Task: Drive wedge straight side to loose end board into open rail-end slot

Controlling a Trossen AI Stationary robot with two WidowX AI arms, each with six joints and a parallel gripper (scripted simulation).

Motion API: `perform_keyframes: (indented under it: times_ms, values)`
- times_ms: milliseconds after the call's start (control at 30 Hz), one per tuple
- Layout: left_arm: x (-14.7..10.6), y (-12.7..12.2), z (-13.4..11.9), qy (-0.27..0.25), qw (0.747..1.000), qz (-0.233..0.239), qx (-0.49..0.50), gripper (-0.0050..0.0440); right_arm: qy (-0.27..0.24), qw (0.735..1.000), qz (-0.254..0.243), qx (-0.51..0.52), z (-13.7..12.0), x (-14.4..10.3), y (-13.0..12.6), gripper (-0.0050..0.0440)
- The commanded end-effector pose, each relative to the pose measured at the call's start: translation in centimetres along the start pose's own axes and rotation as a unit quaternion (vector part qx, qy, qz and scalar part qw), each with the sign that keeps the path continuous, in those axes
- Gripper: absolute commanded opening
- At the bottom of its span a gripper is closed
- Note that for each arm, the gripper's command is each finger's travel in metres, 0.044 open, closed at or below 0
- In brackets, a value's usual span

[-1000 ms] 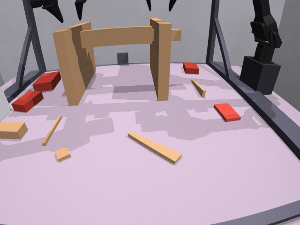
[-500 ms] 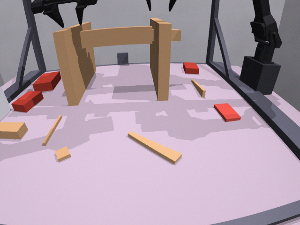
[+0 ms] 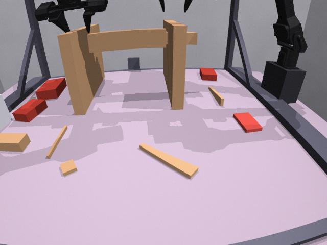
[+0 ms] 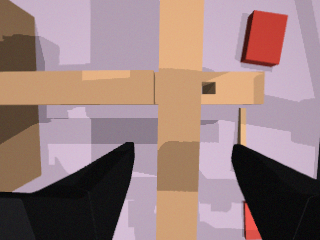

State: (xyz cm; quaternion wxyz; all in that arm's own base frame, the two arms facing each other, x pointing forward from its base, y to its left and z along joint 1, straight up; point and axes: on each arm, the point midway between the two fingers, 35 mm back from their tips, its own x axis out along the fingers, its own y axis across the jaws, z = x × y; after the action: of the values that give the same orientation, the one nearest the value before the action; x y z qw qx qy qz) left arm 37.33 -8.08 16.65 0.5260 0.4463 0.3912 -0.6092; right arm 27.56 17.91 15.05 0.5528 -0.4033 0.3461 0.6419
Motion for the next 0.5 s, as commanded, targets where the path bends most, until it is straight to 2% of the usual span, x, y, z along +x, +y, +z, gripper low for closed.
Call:
perform_keyframes:
  times_ms: [0, 67, 100, 467]
  values:
    - [-0.67, 0.29, 0.14, 0.000, 1.000, 0.012, 0.004, 0.0274, -0.004, 1.000, -0.006, -0.008, 0.15, 0.02, 0.12, 0.0274]
    - [-0.67, 0.29, 0.14, 0.000, 1.000, 0.012, 0.004, 0.0274, -0.004, 1.000, -0.006, -0.008, 0.15, 0.02, 0.12, 0.0274]
    - [-0.67, 0.29, 0.14, 0.000, 1.000, 0.012, 0.004, 0.0274, -0.004, 1.000, -0.007, -0.008, 0.16, 0.00, 0.12, 0.0000]
    - [-0.67, 0.29, 0.14, 0.000, 1.000, 0.012, 0.004, 0.0274, -0.003, 1.000, -0.007, -0.008, 0.13, -0.01, 0.11, 0.0000]
